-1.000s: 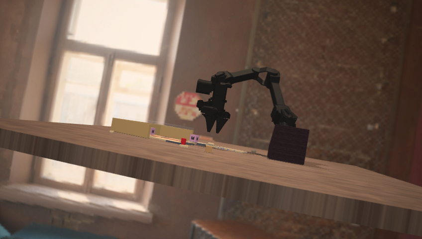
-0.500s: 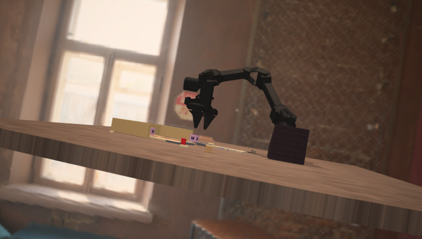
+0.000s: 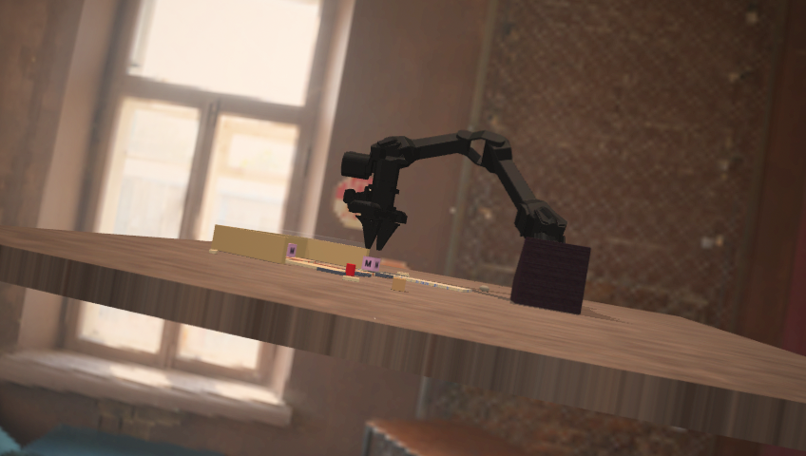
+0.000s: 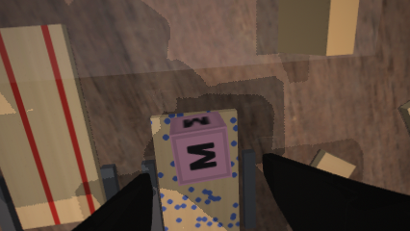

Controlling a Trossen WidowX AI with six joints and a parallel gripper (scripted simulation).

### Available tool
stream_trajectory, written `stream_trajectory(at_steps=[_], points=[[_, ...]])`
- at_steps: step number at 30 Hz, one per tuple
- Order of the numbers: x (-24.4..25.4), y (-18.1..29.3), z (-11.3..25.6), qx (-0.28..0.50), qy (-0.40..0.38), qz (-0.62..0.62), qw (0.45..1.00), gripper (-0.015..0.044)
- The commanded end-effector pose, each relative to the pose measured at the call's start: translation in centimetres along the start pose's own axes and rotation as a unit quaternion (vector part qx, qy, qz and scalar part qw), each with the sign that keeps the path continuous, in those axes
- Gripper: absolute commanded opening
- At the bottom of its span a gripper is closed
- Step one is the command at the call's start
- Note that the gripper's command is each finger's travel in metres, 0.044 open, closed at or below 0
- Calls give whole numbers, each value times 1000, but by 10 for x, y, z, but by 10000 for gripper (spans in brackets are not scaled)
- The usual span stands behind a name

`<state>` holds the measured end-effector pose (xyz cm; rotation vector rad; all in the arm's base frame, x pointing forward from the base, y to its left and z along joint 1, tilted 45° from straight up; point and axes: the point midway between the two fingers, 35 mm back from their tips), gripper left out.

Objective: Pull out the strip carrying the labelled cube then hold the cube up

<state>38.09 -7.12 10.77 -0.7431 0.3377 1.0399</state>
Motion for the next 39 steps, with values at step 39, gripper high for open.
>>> stream_trajectory(at_steps=[39], points=[[0, 1, -41, 0, 3, 1, 1000, 59]])
Point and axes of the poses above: the point midway between the two fingers, 35 mm back from their tips, its own z axis back along the fingers, its own x axis across the jaws, y = z × x, and after that the axes turned 12 degrees about -z, right-handed
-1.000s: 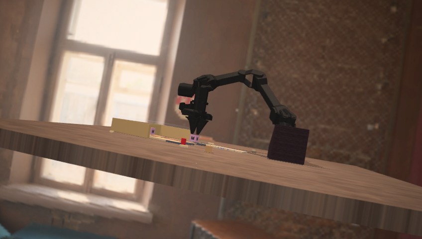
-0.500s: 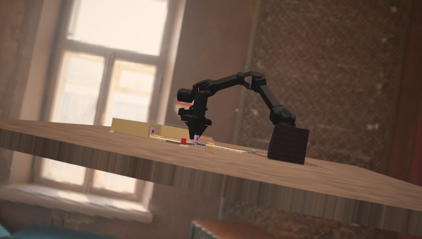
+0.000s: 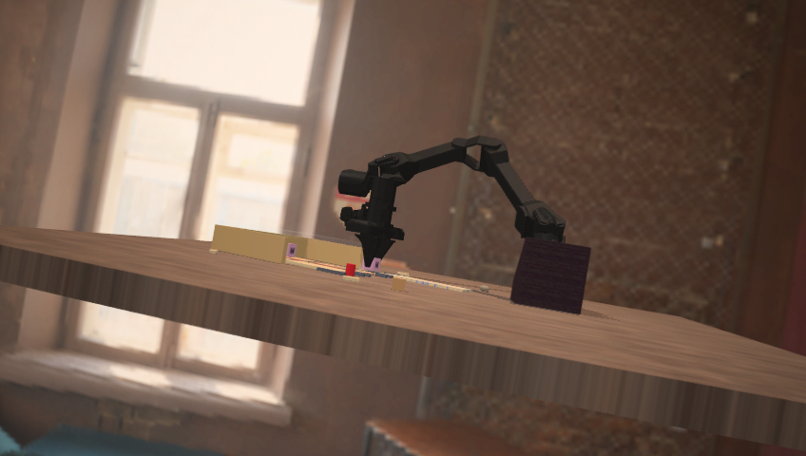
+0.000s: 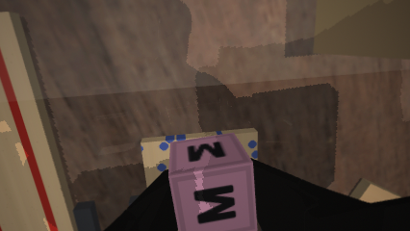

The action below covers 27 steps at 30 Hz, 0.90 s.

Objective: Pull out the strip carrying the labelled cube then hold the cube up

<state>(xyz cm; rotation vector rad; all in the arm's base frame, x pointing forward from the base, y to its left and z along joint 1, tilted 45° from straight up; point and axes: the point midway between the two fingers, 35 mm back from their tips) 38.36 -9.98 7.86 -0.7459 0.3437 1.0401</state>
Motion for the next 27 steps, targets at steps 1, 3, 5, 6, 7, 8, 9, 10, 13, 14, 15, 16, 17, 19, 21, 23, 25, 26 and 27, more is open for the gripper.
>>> stream_trajectory(at_steps=[1, 3, 5, 6, 7, 8, 9, 10, 13, 14, 15, 16, 17, 19, 21, 23, 25, 26, 27], points=[[0, 1, 1, 0, 0, 0, 1000, 33], [-1, 7, 6, 0, -1, 0, 1000, 0], [-2, 17, 14, 1, -1, 1, 1000, 0], [-2, 22, 18, 1, -1, 2, 1000, 0], [-3, 27, 22, 1, -1, 2, 1000, 0], [-4, 32, 25, 1, -1, 2, 1000, 0], [-5, 37, 29, 2, -1, 3, 1000, 0], [-6, 42, 32, 2, -1, 3, 1000, 0], [-9, 56, 41, 2, -1, 5, 1000, 0], [-9, 59, 42, 2, -1, 5, 1000, 0], [-10, 60, 42, 2, -1, 5, 1000, 0], [-10, 60, 42, 2, -1, 5, 1000, 0], [-10, 60, 42, 2, -1, 5, 1000, 0], [-10, 65, 43, 2, -1, 5, 1000, 0], [-12, 72, 43, 2, -1, 5, 1000, 0], [-13, 80, 43, 2, -1, 5, 1000, 0], [-14, 87, 43, 2, -1, 6, 1000, 0], [-15, 91, 42, 2, -1, 6, 1000, 0], [-16, 94, 42, 3, -1, 6, 1000, 0]])
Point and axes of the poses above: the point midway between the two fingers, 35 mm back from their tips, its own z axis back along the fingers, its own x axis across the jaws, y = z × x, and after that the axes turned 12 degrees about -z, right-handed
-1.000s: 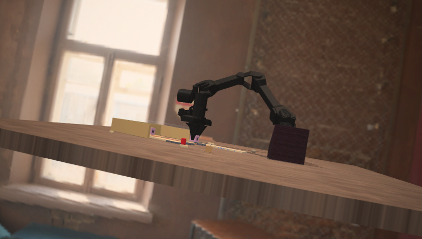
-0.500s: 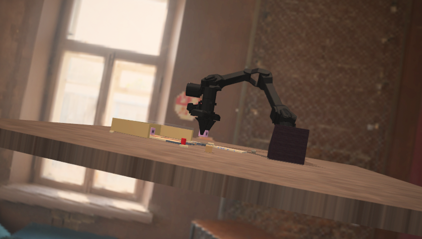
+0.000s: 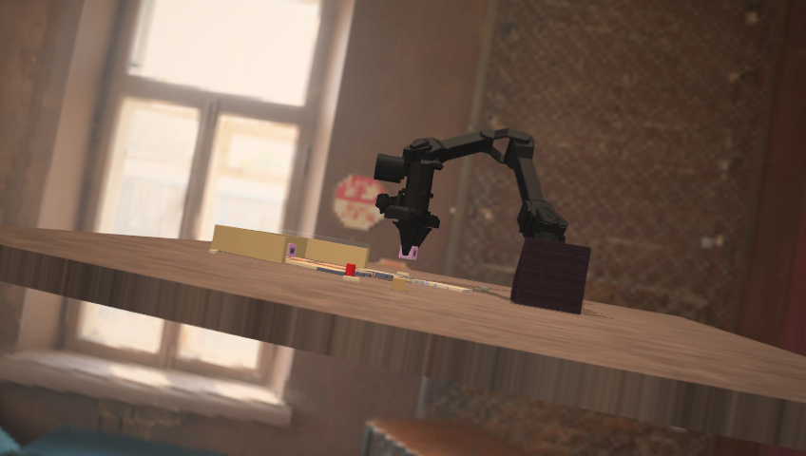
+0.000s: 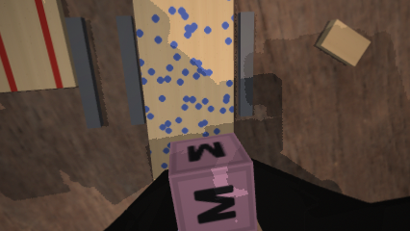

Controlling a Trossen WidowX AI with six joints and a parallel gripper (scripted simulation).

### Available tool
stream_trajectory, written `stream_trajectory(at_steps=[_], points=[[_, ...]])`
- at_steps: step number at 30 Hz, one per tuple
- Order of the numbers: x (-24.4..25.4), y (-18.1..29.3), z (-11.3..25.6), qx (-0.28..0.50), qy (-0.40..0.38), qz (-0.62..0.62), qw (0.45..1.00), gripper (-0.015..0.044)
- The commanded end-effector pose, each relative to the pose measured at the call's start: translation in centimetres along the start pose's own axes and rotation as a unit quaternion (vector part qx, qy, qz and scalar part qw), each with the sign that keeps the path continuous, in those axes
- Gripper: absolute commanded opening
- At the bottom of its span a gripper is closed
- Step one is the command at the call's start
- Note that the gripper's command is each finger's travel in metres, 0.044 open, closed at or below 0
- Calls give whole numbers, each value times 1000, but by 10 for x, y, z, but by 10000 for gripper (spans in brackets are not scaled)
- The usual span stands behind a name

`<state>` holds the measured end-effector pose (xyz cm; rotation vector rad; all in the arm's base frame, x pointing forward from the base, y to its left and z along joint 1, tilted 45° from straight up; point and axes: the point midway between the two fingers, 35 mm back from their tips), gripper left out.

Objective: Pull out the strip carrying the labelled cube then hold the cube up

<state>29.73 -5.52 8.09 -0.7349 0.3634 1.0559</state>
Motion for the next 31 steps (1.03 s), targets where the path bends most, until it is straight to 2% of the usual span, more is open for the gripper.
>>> stream_trajectory(at_steps=[1, 4, 10, 31], points=[[-2, 9, 2, -4, -3, -5, 1000, 0], [-2, 9, 6, -4, -3, -5, 1000, 0], [-2, 10, 37, -3, -4, -5, 1000, 0], [-2, 10, 38, -3, -4, -5, 1000, 0]])
Point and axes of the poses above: the point midway between the two fingers, 35 mm back from their tips, its own z axis back along the fingers, its own x axis across the jaws, y = z × x, and after that the axes turned 12 degrees about -z, right-handed
